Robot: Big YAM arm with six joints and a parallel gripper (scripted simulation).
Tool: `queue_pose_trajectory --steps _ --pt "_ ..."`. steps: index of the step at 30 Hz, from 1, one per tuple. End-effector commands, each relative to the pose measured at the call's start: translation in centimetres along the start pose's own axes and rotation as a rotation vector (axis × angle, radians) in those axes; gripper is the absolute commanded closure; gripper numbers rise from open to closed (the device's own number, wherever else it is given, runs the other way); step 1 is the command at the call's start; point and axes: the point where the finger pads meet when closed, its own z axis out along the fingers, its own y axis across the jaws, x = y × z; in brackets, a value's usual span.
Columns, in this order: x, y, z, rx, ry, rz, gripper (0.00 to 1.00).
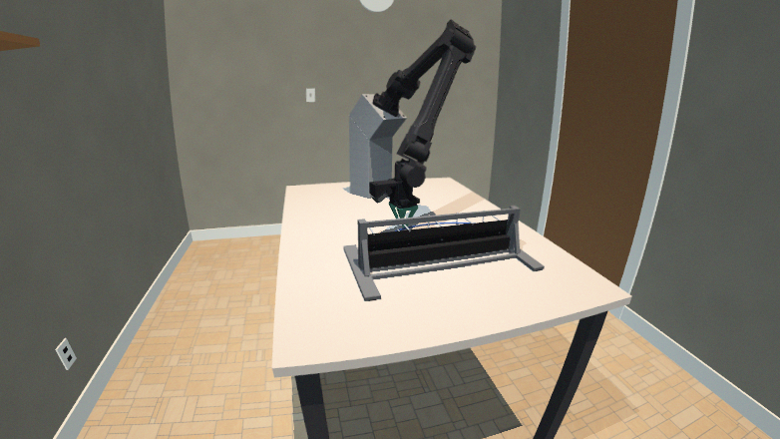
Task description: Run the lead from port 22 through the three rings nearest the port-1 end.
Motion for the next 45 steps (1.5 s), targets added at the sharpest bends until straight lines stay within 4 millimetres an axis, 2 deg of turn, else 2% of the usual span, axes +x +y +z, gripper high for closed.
queue_pose_trajectory --steps 1,22,45 --pt "0.2 -0.4 0.7 0.009 0.001 0.002 0.68" --pt "0.3 0.3 1.0 -0.004 0.001 -0.004 0.68" --pt "0.3 0.1 2.1 -0.001 0.001 -0.002 0.68"
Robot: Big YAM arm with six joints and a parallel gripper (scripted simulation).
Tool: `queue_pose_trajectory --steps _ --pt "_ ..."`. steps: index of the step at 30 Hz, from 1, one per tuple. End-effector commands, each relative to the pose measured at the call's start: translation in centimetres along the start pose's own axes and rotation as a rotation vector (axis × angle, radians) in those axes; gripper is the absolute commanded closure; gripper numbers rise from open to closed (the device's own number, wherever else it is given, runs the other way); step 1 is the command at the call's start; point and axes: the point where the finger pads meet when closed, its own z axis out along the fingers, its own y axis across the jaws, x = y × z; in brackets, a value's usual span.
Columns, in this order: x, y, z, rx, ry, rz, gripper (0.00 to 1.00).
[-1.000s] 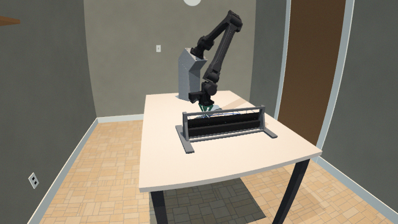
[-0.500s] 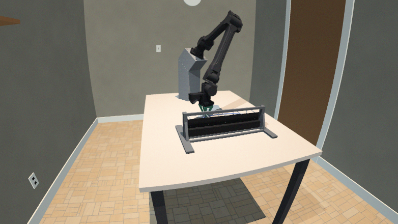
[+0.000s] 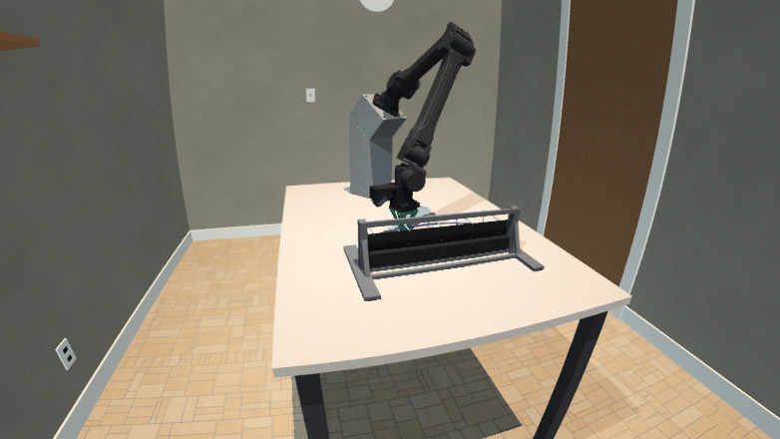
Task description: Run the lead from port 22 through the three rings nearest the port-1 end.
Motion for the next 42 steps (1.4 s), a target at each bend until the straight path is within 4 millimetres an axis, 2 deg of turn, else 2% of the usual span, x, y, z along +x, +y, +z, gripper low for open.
queue_pose_trajectory --steps 1,4,42 --pt "0.36 -0.21 0.94 0.008 0.002 -0.001 0.68" --pt "0.31 0.22 1.10 -0.003 0.001 -0.003 0.68" --pt "0.35 -0.12 1.61 0.005 0.002 -0.002 0.68"
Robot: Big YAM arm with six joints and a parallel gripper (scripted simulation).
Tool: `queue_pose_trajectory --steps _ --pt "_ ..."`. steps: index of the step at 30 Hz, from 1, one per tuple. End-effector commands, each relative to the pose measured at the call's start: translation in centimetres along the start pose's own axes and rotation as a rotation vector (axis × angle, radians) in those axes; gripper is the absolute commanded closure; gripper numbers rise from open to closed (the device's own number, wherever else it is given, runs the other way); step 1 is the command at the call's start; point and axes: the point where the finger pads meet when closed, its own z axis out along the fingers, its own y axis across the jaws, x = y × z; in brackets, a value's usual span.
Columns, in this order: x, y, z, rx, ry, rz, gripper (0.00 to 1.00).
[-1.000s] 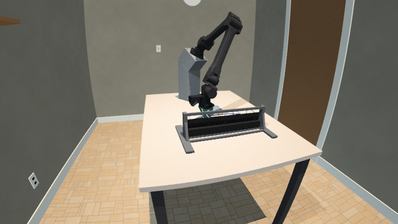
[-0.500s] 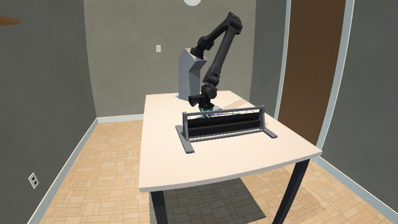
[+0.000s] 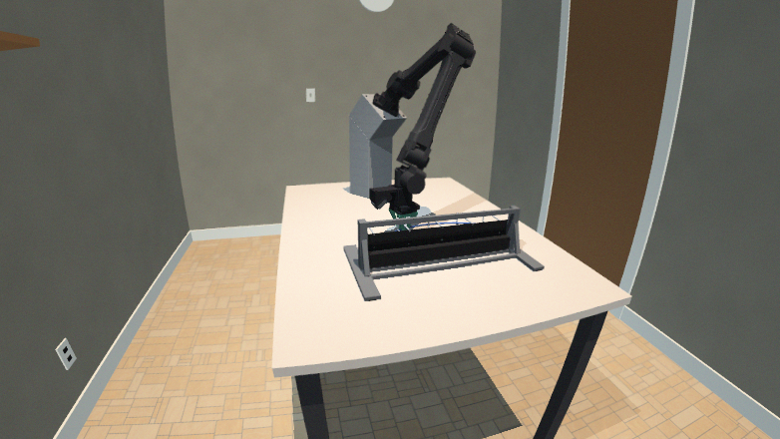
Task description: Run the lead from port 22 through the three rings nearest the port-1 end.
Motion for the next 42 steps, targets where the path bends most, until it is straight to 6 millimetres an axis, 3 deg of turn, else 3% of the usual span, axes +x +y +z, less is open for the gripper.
queue_pose_trajectory --steps 1,19,20,42 --pt "0.35 0.01 0.87 0.002 0.002 -0.002 0.68" --pt "0.35 0.01 0.87 0.002 0.002 -0.002 0.68" --pt "0.35 0.01 0.87 0.002 0.002 -0.002 1.00" --pt "0.34 0.01 0.86 0.002 0.002 -0.003 1.00"
